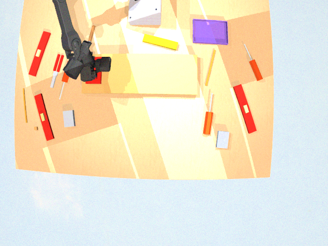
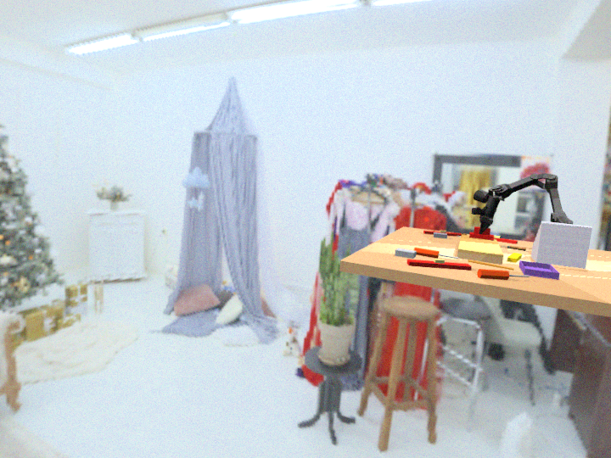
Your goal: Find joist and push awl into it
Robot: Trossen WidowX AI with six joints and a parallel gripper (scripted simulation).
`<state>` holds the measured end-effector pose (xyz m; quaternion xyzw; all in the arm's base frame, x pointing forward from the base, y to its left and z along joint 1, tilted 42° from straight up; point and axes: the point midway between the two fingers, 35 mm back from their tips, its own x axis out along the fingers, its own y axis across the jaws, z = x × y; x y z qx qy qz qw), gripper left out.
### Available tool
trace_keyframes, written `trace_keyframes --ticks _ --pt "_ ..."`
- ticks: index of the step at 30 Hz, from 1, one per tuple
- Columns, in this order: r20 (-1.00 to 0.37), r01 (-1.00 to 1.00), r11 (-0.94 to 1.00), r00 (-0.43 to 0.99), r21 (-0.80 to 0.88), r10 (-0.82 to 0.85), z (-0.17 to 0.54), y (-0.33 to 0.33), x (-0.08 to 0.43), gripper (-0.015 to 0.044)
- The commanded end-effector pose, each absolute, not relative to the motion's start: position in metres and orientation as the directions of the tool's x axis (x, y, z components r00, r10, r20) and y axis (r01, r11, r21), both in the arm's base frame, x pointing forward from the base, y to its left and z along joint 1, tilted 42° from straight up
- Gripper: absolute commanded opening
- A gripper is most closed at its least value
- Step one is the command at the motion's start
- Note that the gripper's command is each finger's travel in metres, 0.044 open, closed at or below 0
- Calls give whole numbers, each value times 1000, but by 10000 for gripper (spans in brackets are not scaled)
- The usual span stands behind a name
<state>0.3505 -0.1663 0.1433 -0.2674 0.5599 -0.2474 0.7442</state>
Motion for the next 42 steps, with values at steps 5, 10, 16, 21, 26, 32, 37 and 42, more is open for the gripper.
trace_keyframes --ticks 5,10,16,21,26,32,37,42 --pt "-702 62 737 259 -673 -663 134 -158 353 0" --pt "-703 62 738 259 -672 -662 123 -146 354 0" --pt "-704 61 738 259 -671 -661 109 -132 355 0" --pt "-705 61 739 259 -671 -661 98 -120 356 0" --pt "-705 61 740 259 -670 -660 88 -108 357 0" --pt "-706 61 741 259 -669 -659 74 -94 358 0" --pt "-707 61 741 259 -669 -659 64 -82 359 0" --pt "-707 61 742 259 -668 -658 53 -70 360 0"
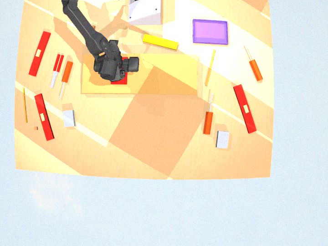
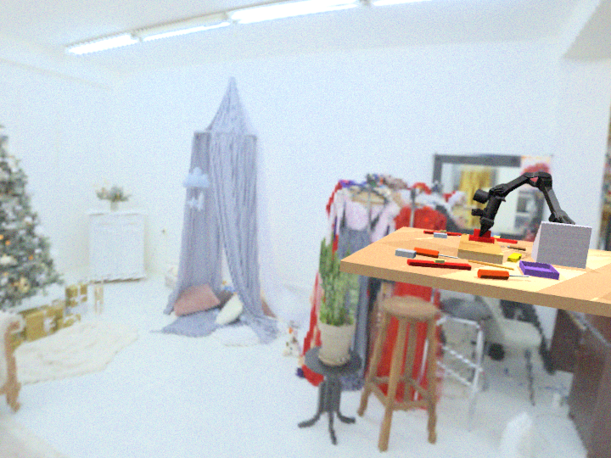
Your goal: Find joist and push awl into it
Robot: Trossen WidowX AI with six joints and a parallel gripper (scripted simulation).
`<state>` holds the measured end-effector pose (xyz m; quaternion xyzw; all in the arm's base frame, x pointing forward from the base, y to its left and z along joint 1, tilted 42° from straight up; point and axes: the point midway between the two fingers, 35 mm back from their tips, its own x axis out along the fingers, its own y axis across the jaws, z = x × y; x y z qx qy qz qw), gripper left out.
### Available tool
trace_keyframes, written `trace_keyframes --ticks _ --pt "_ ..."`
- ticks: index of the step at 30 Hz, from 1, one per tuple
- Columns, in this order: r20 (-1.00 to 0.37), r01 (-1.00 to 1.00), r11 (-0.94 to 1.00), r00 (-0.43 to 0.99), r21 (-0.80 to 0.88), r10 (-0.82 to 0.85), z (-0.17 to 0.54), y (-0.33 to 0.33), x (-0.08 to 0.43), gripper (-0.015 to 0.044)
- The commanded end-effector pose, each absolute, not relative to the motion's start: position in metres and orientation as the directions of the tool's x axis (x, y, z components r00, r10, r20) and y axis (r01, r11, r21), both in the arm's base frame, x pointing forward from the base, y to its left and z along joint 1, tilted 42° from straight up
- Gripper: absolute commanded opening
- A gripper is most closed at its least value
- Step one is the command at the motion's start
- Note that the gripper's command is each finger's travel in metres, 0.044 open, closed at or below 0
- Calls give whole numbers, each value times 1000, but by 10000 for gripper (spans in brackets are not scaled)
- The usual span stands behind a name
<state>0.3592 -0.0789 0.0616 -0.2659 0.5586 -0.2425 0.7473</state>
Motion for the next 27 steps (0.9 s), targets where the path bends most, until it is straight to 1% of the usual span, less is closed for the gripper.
trace_keyframes --ticks 1,27 --pt "-707 61 742 259 -668 -658 51 -67 360 0" --pt "-710 62 745 259 -664 -654 -5 -5 365 0"
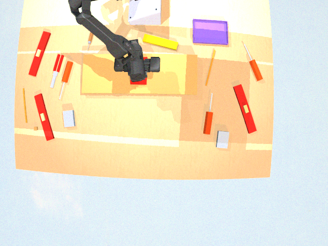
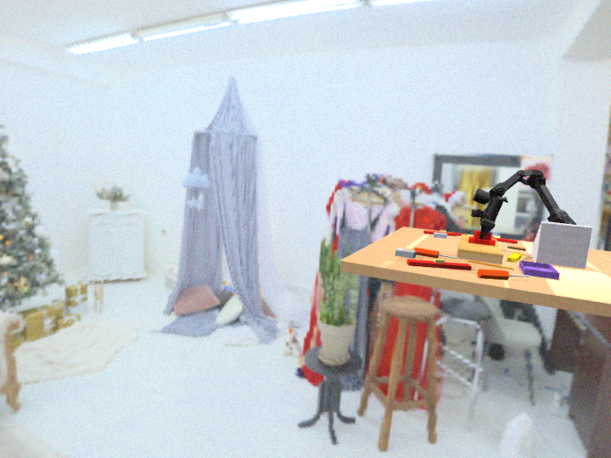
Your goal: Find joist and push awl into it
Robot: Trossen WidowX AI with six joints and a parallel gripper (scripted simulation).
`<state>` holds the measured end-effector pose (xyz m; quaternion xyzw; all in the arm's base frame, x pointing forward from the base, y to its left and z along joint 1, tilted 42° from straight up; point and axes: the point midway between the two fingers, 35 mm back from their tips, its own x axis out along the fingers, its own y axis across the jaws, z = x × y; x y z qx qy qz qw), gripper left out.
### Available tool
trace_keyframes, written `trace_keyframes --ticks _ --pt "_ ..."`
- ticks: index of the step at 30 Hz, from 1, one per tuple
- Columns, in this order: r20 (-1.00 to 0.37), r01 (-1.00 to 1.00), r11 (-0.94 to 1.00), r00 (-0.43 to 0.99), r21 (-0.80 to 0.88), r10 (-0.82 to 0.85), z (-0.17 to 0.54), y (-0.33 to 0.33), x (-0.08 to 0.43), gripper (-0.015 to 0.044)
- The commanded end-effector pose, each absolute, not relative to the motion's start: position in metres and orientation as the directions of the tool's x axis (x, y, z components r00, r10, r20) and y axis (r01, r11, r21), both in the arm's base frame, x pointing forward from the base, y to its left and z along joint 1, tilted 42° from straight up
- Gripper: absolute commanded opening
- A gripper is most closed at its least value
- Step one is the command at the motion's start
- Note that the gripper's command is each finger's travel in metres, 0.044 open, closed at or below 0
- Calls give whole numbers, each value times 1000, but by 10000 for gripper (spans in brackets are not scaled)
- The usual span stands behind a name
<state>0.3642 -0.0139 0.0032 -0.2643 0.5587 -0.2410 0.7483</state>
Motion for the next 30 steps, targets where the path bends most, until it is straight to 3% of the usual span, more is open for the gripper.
trace_keyframes --ticks 1,30 --pt "-711 62 745 259 -664 -654 -7 -2 365 0" --pt "-714 63 750 261 -659 -650 -68 68 370 0"
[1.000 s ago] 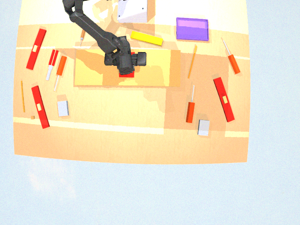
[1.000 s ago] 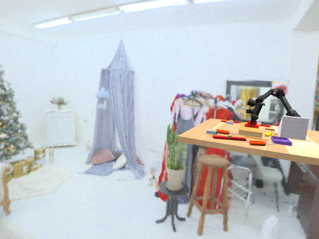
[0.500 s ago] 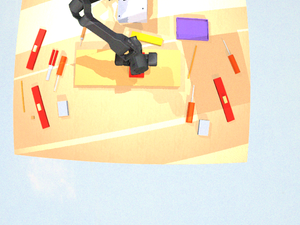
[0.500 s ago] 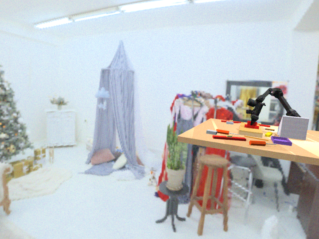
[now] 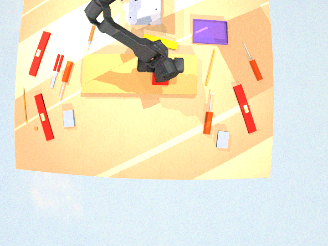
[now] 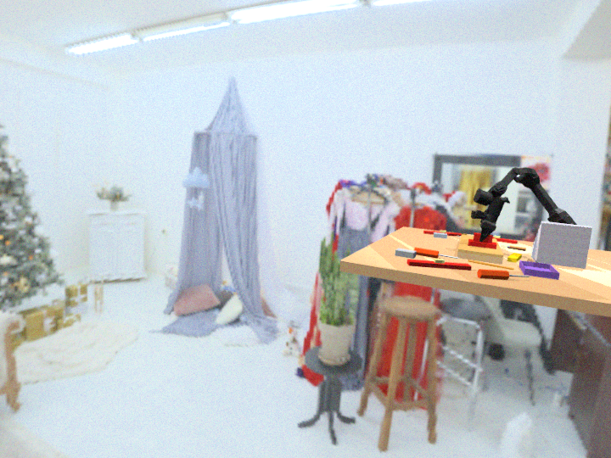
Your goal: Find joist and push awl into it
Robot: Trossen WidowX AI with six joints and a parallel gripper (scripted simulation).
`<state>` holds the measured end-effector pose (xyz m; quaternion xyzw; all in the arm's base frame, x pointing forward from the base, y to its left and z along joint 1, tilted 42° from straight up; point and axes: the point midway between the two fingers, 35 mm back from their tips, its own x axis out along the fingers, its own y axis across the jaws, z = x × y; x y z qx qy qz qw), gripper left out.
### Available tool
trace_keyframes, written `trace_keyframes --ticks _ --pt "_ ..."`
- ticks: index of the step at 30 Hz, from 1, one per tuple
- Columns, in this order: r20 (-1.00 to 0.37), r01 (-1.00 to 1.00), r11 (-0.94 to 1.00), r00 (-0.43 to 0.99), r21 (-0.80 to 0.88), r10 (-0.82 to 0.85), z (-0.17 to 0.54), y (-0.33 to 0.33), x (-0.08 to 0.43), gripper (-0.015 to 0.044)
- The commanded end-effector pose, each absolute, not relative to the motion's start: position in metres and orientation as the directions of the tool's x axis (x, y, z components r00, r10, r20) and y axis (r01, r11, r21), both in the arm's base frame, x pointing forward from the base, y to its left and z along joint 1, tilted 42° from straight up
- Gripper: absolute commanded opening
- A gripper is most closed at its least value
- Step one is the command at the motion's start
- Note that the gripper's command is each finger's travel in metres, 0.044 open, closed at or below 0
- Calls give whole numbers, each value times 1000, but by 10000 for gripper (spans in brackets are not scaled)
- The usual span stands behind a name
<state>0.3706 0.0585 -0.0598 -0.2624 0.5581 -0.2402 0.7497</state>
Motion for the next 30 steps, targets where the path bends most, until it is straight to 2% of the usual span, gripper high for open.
trace_keyframes --ticks 1,30 --pt "-714 63 750 261 -659 -649 -70 71 371 0" --pt "-718 64 754 263 -653 -644 -125 136 376 0"
